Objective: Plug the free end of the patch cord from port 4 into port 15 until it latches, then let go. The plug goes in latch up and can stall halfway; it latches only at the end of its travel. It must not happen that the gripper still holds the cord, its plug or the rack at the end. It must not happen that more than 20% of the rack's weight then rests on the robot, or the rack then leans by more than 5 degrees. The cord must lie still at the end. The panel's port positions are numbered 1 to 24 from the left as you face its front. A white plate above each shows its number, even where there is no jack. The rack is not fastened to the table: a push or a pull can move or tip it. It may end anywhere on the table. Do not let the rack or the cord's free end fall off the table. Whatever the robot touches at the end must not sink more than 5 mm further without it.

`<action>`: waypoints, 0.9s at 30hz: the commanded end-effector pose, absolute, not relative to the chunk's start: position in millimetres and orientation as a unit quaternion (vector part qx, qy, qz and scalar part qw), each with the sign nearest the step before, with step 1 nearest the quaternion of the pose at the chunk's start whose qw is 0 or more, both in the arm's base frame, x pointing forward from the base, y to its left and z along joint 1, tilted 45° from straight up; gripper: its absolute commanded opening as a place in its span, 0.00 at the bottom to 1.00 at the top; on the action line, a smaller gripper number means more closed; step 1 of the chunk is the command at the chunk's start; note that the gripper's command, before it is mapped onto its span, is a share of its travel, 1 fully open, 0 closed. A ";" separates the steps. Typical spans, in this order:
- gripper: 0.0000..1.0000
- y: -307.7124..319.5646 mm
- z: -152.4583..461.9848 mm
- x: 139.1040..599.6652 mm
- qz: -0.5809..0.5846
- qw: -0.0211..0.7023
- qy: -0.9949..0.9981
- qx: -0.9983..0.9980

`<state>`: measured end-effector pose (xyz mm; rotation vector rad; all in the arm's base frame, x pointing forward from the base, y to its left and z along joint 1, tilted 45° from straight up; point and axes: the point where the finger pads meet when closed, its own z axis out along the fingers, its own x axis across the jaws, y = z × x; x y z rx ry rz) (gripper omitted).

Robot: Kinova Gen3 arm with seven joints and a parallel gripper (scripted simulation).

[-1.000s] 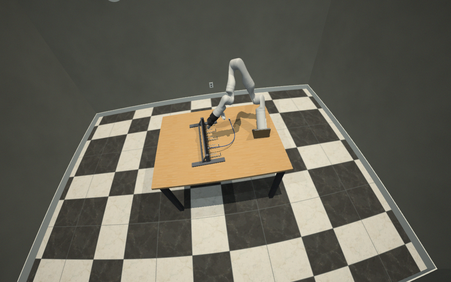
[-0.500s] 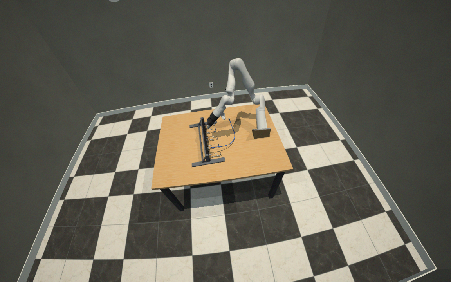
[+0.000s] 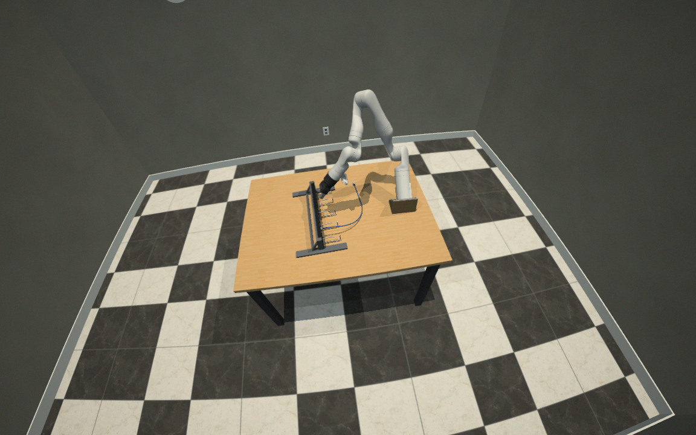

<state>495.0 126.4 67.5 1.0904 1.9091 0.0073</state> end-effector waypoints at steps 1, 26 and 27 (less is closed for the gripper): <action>0.00 127.4 67.9 495.2 0.004 0.454 0.774 0.442; 0.00 152.4 104.9 450.6 0.004 0.454 0.774 0.442; 0.00 152.4 104.9 450.6 0.004 0.454 0.774 0.442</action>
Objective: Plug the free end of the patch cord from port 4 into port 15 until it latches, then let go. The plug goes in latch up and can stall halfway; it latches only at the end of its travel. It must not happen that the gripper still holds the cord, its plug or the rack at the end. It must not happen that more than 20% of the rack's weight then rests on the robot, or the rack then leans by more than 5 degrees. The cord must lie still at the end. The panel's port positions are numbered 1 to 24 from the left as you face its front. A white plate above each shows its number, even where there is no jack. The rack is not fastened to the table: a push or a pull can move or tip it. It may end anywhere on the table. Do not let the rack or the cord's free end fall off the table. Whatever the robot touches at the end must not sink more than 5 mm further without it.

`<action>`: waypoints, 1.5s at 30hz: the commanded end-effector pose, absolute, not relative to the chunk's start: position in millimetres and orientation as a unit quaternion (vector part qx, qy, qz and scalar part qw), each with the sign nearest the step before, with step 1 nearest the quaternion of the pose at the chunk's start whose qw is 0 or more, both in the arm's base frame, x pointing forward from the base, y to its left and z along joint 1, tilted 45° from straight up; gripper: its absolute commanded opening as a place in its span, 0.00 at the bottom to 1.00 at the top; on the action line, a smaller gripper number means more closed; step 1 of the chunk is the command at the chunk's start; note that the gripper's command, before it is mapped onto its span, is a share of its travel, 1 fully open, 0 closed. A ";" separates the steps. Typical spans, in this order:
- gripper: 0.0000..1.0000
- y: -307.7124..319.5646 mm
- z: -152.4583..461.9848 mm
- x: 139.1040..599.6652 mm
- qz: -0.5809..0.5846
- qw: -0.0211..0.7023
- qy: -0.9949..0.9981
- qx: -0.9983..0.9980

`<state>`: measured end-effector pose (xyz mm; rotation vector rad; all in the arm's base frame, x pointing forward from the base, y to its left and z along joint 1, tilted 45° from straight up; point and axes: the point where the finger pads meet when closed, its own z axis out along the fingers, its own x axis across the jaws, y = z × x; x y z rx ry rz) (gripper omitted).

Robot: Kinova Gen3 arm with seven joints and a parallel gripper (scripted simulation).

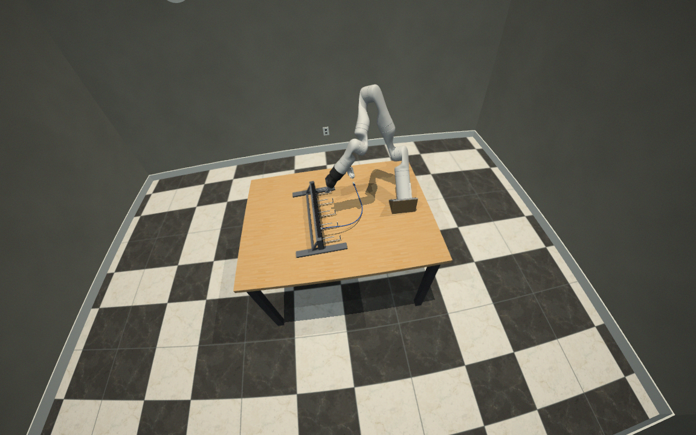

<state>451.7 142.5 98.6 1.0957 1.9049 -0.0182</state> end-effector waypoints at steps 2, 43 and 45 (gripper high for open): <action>0.00 157.3 112.3 441.8 0.004 0.454 0.774 0.442; 0.00 147.6 185.9 406.4 0.004 0.454 0.774 0.442; 0.00 140.5 193.2 408.4 0.004 0.454 0.774 0.442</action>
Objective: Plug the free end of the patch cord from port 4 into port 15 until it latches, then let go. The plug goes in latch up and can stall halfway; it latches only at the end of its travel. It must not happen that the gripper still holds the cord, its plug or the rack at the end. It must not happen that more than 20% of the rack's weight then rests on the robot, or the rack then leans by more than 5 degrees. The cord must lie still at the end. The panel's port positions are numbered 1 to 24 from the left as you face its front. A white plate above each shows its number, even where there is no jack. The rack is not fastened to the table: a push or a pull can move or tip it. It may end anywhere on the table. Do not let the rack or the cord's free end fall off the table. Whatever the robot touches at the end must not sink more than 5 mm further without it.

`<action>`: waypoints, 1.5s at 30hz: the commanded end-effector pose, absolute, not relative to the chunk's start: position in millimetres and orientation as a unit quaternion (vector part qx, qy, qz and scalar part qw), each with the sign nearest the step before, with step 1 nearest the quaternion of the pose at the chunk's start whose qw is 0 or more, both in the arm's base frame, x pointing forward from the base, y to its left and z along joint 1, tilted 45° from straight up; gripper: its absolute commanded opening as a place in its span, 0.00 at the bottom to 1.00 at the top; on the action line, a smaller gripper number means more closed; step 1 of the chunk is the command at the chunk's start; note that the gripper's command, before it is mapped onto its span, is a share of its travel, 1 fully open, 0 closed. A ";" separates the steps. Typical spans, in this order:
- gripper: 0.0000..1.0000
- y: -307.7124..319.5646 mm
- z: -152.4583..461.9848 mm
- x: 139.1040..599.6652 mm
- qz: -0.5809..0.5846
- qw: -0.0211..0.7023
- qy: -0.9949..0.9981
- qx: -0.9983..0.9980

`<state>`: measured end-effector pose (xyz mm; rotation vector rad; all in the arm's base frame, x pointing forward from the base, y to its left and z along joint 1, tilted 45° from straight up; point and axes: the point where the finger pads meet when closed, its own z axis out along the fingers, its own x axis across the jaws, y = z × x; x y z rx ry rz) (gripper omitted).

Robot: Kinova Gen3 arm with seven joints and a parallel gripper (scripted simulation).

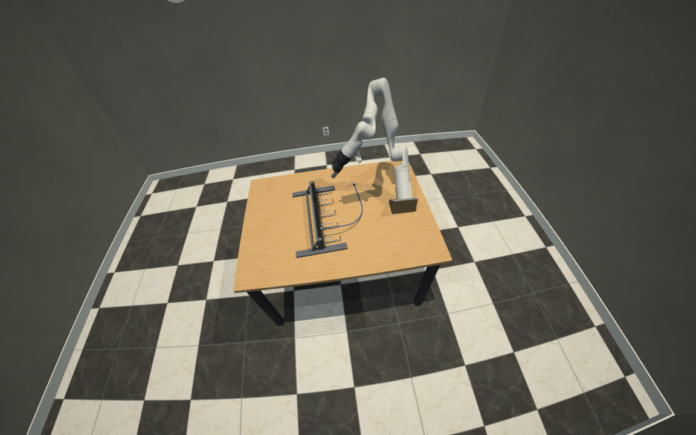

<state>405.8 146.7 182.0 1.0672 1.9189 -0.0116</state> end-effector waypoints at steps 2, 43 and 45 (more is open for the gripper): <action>0.00 133.7 200.1 410.4 0.004 0.454 0.774 0.442; 0.00 89.7 183.9 459.6 0.004 0.454 0.774 0.442; 0.00 85.4 177.4 467.3 0.004 0.454 0.774 0.442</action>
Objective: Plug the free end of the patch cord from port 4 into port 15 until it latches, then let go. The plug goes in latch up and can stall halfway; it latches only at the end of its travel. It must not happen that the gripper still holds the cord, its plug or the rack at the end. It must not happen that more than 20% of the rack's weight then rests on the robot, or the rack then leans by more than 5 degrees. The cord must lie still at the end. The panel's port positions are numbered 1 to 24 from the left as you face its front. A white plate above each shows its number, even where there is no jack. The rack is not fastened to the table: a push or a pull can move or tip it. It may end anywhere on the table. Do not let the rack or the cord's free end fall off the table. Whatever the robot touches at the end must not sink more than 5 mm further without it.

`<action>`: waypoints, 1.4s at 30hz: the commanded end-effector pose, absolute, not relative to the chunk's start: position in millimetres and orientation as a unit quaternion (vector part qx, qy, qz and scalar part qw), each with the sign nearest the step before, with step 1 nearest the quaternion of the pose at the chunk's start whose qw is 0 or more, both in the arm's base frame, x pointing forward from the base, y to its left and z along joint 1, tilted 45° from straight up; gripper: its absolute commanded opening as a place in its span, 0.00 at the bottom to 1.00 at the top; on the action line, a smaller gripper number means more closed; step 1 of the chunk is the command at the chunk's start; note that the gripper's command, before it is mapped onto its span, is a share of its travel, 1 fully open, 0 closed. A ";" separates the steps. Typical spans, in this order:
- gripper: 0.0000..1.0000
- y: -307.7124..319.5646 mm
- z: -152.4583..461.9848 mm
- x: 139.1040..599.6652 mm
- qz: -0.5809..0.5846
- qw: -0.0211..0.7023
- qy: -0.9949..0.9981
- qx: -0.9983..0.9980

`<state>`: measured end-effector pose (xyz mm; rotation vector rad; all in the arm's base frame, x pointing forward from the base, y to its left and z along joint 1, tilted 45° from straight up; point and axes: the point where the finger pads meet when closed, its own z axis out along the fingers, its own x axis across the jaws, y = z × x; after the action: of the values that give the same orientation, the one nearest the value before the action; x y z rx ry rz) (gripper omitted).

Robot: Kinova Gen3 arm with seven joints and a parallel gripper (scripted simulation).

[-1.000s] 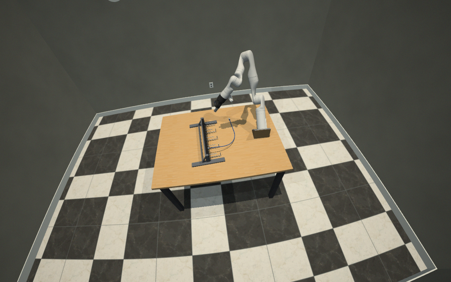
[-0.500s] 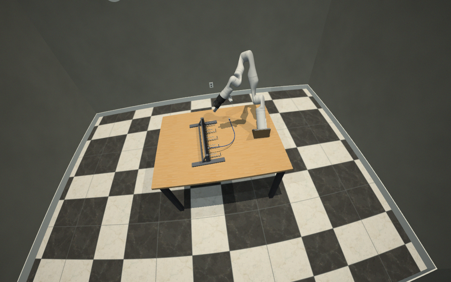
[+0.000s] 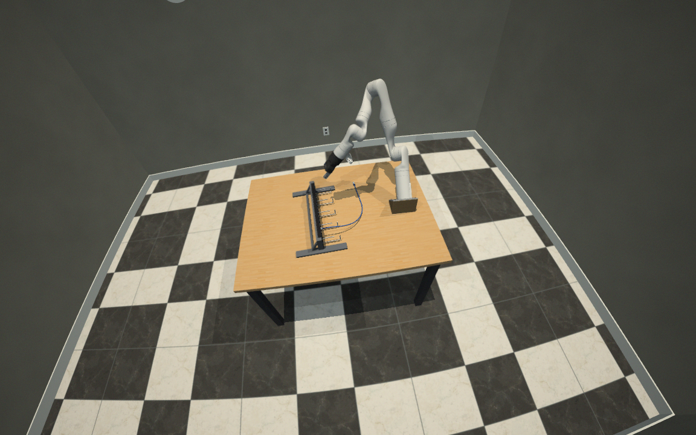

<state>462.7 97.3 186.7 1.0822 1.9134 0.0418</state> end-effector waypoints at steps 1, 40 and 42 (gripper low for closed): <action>0.00 83.2 174.2 471.2 0.004 0.454 0.774 0.442; 0.00 58.7 137.8 514.9 0.004 0.454 0.774 0.442; 0.00 58.7 137.8 514.9 0.004 0.454 0.774 0.442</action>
<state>514.7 57.8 137.4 1.0907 1.9091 0.0074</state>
